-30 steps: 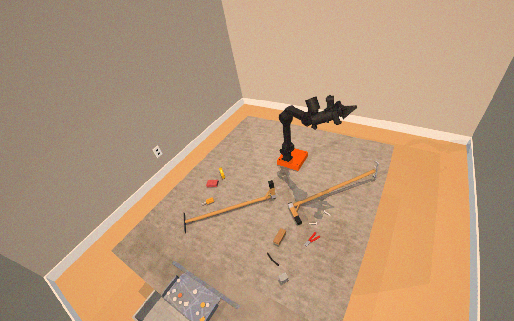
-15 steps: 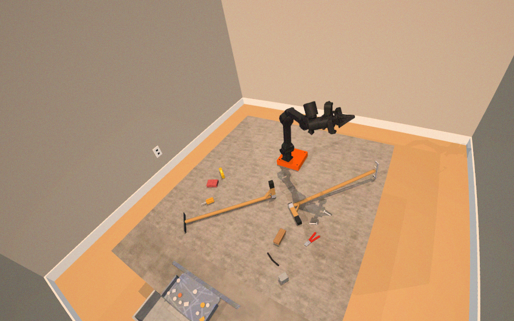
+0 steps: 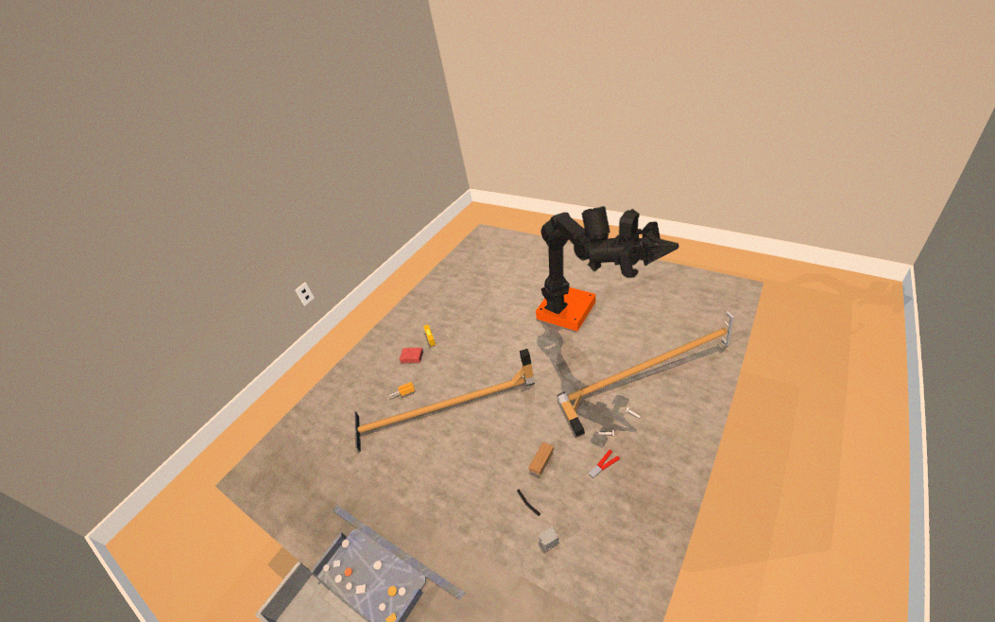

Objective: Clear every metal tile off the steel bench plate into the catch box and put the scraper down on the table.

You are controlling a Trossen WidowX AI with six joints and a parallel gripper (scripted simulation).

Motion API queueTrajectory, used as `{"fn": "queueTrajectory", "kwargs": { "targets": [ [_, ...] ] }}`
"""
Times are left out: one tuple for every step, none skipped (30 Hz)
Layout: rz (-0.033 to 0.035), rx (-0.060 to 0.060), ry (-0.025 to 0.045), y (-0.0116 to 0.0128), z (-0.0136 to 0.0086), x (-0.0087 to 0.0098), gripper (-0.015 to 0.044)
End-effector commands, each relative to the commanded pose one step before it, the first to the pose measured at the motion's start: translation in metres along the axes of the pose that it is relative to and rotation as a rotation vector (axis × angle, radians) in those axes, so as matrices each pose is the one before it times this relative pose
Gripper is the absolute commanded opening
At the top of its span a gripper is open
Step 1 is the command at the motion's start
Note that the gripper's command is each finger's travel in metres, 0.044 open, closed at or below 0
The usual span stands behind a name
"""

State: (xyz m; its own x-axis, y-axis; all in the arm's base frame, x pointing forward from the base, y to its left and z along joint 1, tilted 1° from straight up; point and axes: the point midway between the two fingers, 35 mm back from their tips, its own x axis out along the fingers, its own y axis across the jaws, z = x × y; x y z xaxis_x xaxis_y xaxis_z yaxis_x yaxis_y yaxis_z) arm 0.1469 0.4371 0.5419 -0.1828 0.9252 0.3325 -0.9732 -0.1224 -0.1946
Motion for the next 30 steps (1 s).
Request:
{"fn": "queueTrajectory", "kwargs": {
  "targets": [
    [-0.04328,-0.0015,0.01980,-0.01687,-0.00689,-0.00301,0.0000],
    [-0.00860,0.0003,0.00401,-0.00343,-0.00145,-0.00068,0.0000],
    [-0.00861,0.0003,0.00400,-0.00344,-0.00145,-0.00068,0.0000],
    [-0.00861,0.0003,0.00399,-0.00345,-0.00145,-0.00067,0.0000],
    [-0.00862,0.0003,0.00398,-0.00345,-0.00145,-0.00067,0.0000],
    [-0.00863,0.0003,0.00397,-0.00346,-0.00145,-0.00067,0.0000],
    [-0.00864,0.0003,0.00396,-0.00347,-0.00145,-0.00066,0.0000],
    [-0.00864,0.0003,0.00395,-0.00348,-0.00144,-0.00066,0.0000],
    [-0.00865,0.0003,0.00394,-0.00349,-0.00144,-0.00066,0.0000],
    [-0.00866,0.0003,0.00394,-0.00350,-0.00144,-0.00065,0.0000],
    [-0.00866,0.0003,0.00393,-0.00351,-0.00144,-0.00065,0.0000],
    [-0.00867,0.0003,0.00392,-0.00351,-0.00144,-0.00065,0.0000],
    [-0.00868,0.0003,0.00391,-0.00352,-0.00144,-0.00064,0.0000],
    [-0.00868,0.0003,0.00390,-0.00353,-0.00144,-0.00064,0.0000],
    [-0.00869,0.0003,0.00389,-0.00354,-0.00143,-0.00063,0.0000],
    [-0.00870,0.0003,0.00388,-0.00355,-0.00143,-0.00063,0.0000],
    [-0.00870,0.0004,0.00388,-0.00355,-0.00143,-0.00063,0.0000],
    [-0.00871,0.0004,0.00387,-0.00356,-0.00143,-0.00062,0.0000],
    [-0.00872,0.0004,0.00386,-0.00357,-0.00143,-0.00062,0.0000],
    [-0.00872,0.0004,0.00385,-0.00358,-0.00143,-0.00062,0.0000],
    [-0.00873,0.0004,0.00384,-0.00359,-0.00142,-0.00061,0.0000],
    [-0.00873,0.0004,0.00383,-0.00360,-0.00142,-0.00061,0.0000],
    [-0.00874,0.0004,0.00383,-0.00360,-0.00142,-0.00060,0.0000],
    [-0.00874,0.0004,0.00382,-0.00361,-0.00142,-0.00060,0.0000],
    [-0.00875,0.0004,0.00381,-0.00362,-0.00142,-0.00059,0.0000],
    [-0.00876,0.0004,0.00380,-0.00363,-0.00142,-0.00059,0.0000],
    [-0.00876,0.0004,0.00379,-0.00364,-0.00142,-0.00059,0.0000],
    [-0.00877,0.0004,0.00379,-0.00364,-0.00141,-0.00058,0.0000],
    [-0.00877,0.0004,0.00378,-0.00365,-0.00141,-0.00058,0.0000],
    [-0.00878,0.0004,0.00377,-0.00366,-0.00141,-0.00057,0.0000]
  ]
}}
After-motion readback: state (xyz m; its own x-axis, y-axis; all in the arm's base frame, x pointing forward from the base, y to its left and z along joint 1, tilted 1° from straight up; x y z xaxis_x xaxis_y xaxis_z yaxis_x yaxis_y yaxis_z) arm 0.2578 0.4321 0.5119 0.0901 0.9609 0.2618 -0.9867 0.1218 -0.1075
